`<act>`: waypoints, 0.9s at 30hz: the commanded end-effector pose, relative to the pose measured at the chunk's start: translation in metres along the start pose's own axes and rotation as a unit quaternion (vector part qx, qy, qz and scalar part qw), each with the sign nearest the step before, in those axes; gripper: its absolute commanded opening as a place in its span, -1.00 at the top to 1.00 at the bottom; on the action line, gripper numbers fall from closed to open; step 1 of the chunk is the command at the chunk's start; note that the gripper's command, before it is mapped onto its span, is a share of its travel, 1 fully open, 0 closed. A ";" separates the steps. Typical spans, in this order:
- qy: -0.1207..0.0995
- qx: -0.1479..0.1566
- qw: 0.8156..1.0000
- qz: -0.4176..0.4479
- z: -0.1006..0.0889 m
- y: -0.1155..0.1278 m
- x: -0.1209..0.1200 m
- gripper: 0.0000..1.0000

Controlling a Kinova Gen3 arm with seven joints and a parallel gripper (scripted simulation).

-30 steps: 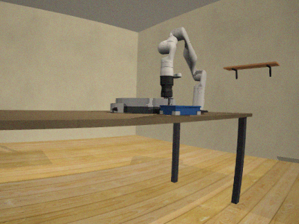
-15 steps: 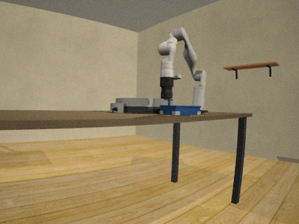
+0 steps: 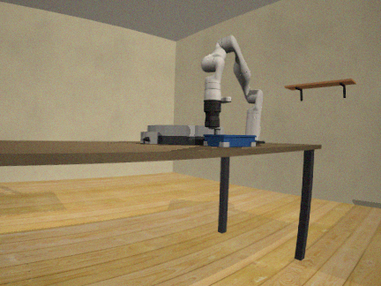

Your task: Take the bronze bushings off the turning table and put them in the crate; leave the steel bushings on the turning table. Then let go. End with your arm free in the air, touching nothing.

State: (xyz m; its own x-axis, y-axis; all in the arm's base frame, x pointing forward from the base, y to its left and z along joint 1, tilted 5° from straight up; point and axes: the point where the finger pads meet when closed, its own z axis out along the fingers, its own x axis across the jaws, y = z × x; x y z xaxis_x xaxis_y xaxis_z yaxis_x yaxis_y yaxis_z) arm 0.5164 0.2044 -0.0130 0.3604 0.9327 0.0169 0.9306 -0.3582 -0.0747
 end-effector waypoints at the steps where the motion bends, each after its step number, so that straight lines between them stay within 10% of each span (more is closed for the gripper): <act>1: -0.001 0.001 1.000 0.000 0.002 -0.001 0.000 1.00; 27: -0.001 0.001 1.000 0.000 0.005 -0.001 0.000 1.00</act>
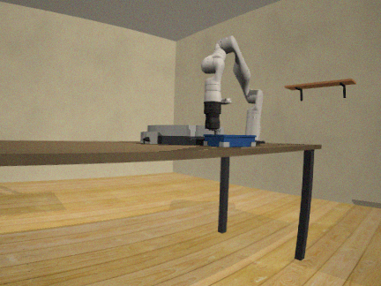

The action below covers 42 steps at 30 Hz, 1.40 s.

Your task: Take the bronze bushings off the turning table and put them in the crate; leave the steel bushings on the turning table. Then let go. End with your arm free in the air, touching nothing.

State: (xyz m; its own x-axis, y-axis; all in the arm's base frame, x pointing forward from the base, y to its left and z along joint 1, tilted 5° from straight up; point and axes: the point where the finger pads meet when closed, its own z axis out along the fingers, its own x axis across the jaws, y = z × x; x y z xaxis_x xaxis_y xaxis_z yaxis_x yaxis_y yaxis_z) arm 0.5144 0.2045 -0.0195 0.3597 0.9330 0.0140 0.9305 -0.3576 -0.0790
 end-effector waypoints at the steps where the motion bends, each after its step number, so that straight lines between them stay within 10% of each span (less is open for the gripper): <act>1: 0.001 -0.001 1.000 0.000 -0.001 0.001 0.001 1.00; 2: 0.001 -0.001 1.000 0.000 -0.001 0.001 0.001 0.16; 42: 0.001 -0.001 1.000 0.000 -0.001 0.001 0.001 0.16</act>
